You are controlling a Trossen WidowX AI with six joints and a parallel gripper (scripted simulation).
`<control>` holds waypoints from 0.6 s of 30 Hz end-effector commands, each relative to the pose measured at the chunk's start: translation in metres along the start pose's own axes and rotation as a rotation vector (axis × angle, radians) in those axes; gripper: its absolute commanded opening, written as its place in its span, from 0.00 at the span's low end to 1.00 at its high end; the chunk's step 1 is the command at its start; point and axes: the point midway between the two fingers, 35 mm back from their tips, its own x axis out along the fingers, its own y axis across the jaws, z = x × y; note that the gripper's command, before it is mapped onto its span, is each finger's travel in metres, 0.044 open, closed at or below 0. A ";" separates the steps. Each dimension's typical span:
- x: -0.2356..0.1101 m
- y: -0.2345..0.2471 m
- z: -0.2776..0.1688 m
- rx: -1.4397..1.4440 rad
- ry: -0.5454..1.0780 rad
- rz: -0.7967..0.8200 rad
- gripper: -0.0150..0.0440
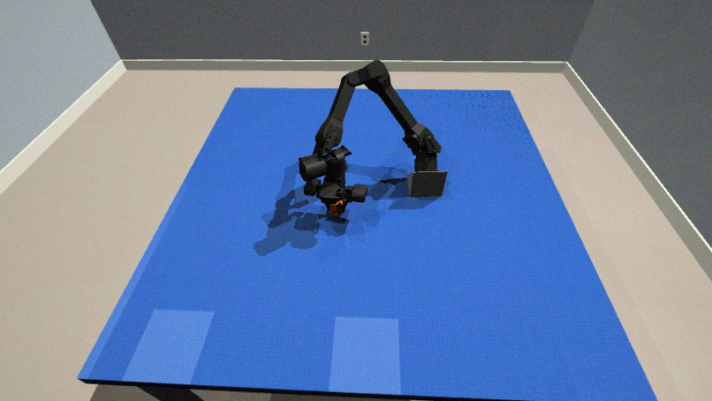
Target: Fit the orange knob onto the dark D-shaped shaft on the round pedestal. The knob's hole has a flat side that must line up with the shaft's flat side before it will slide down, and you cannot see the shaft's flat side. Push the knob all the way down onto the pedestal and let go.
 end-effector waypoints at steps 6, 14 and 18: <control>-0.006 0.000 -0.009 -0.002 -0.144 0.001 0.56; -0.010 0.000 -0.015 -0.003 -0.258 0.002 0.56; -0.012 0.000 -0.018 -0.003 -0.314 0.002 0.56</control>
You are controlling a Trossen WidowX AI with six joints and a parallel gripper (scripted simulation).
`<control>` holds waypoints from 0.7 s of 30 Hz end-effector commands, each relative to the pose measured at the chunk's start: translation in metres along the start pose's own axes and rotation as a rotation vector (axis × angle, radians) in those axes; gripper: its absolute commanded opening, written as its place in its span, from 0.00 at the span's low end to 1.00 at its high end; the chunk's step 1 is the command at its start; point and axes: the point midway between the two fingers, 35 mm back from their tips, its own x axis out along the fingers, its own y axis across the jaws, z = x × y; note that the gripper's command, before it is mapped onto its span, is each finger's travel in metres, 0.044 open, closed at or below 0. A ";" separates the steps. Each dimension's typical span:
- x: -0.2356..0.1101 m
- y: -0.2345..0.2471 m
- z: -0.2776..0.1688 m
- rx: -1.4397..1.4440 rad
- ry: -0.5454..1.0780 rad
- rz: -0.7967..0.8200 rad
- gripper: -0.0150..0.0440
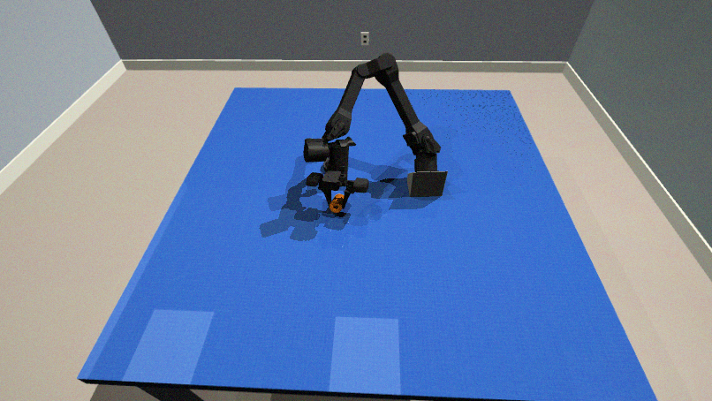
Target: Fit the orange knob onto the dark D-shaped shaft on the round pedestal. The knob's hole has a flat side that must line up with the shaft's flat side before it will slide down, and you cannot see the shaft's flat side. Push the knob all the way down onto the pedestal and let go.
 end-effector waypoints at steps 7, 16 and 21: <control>-0.007 0.001 -0.009 -0.003 -0.146 -0.001 0.56; -0.011 0.001 -0.016 -0.003 -0.266 0.000 0.56; -0.013 0.001 -0.020 -0.004 -0.331 0.000 0.56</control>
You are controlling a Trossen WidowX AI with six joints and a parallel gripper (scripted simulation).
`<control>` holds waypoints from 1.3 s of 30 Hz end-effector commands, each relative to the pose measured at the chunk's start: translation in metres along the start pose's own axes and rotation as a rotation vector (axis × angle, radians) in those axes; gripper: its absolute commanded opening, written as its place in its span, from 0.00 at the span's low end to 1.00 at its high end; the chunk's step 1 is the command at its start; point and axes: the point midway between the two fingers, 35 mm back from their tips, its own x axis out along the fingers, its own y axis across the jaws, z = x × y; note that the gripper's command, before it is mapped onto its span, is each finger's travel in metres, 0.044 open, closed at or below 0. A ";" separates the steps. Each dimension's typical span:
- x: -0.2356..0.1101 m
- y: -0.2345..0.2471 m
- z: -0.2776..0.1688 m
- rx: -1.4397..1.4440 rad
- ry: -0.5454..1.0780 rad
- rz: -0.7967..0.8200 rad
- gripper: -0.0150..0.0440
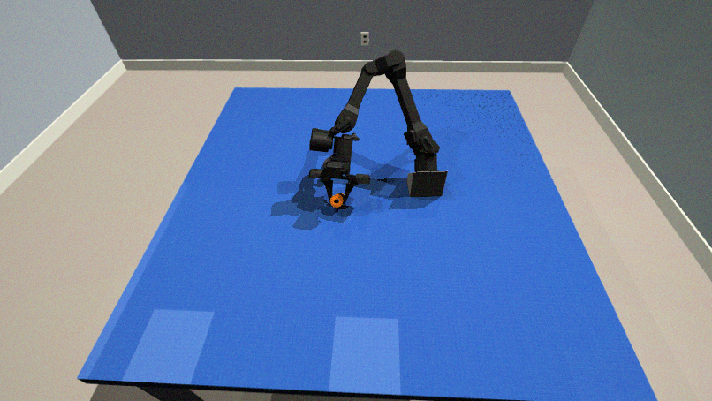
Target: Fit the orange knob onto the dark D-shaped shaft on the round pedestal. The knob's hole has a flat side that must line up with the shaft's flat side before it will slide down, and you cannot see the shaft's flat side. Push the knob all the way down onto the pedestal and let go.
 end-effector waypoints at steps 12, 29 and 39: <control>-0.009 0.001 -0.012 -0.003 -0.201 -0.002 0.56; -0.016 0.001 -0.026 -0.004 -0.430 0.000 0.56; -0.017 0.000 -0.027 -0.003 -0.440 -0.002 0.65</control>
